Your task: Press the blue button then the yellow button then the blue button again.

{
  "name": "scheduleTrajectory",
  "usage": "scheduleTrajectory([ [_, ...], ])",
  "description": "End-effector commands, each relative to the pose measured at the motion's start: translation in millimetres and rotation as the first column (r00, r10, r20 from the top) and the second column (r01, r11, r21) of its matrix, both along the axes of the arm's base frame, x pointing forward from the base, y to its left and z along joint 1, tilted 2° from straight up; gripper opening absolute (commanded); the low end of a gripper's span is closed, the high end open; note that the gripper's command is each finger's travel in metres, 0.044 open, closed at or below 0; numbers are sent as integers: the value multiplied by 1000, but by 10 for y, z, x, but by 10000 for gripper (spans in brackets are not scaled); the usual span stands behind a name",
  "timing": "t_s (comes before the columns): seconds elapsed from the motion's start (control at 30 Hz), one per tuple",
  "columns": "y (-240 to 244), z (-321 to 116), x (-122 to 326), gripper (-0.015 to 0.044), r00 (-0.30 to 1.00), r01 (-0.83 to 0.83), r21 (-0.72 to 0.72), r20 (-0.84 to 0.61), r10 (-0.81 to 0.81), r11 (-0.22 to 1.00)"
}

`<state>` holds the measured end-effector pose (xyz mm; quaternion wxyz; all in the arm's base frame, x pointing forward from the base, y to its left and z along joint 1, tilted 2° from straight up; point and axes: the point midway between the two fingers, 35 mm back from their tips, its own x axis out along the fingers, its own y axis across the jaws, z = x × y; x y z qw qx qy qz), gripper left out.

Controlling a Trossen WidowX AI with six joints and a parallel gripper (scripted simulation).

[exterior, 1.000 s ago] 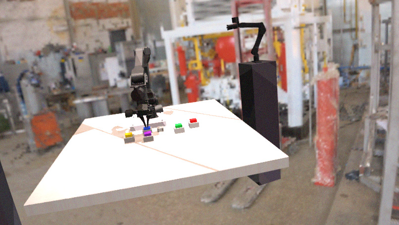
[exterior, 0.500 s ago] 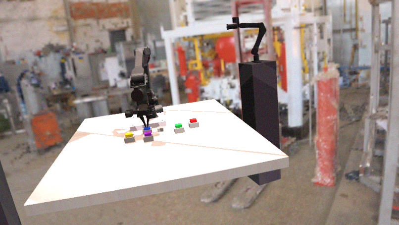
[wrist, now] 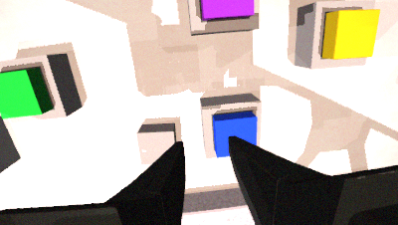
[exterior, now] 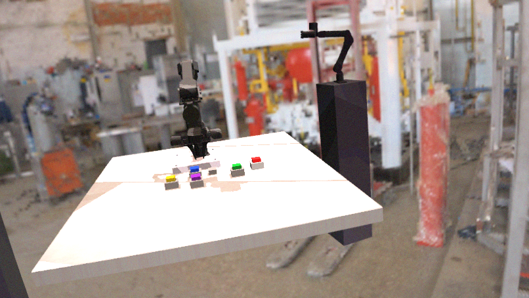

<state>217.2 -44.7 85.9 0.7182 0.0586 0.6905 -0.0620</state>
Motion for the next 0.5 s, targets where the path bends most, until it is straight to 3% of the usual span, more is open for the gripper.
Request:
scheduleTrajectory([
  [0.0, 404, 182, 294, 230, 1000, -7, -1, 9, 7, 1000],
  [0.23, 1356, 429, 547, 400, 1000, -7, 7, 11, 7, 1000],
  [0.37, 1945, 542, 515, 400, 1000, -7, 12, 12, 7, 1000],
  [0.47, 2048, 560, 496, 400, 1000, -7, 12, 12, 7, 1000],
])
